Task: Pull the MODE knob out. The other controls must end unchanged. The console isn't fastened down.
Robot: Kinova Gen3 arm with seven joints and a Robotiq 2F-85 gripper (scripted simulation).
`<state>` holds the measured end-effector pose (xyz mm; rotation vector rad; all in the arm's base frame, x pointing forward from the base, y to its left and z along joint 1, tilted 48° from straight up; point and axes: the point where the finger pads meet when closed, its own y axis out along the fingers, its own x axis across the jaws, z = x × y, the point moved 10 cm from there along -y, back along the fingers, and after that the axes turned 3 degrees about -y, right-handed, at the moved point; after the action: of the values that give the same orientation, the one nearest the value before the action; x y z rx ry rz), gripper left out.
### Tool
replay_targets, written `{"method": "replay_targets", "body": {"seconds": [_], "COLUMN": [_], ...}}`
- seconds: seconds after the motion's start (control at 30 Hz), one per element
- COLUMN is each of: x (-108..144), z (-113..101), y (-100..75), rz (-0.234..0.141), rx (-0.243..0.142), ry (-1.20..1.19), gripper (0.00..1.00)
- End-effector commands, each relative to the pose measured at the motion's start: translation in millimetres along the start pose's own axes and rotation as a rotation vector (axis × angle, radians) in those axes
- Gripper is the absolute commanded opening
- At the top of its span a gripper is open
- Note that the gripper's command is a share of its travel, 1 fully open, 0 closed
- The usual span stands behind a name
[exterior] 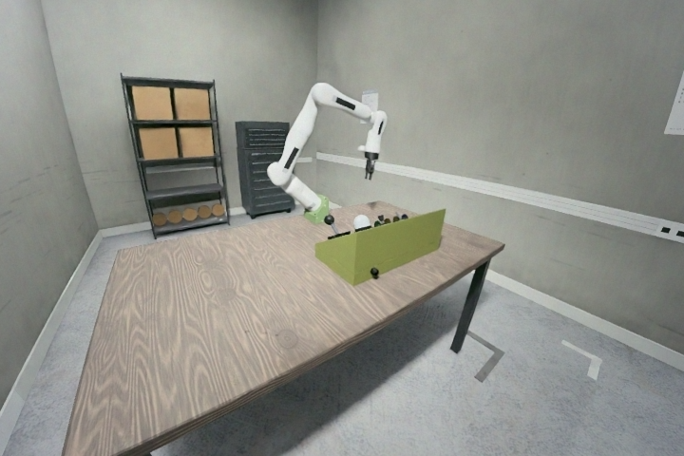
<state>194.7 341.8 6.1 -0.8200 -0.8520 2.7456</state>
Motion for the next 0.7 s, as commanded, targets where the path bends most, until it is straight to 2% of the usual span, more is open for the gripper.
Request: {"method": "replay_targets", "body": {"seconds": [0.0, 0.33, 0.4, 0.67], "x": [-3, -11, -11, -20], "z": [7, 27, 27, 42], "y": [-6.1, -23.0, -23.0, -38.9], "rz": [0.021, 0.096, 0.096, 0.175], "rx": [-0.006, -0.013, -0.013, -0.010], "ry": [-0.146, -0.558, -0.558, -0.900], "gripper": [1.00, 1.00, 1.00, 1.00]}}
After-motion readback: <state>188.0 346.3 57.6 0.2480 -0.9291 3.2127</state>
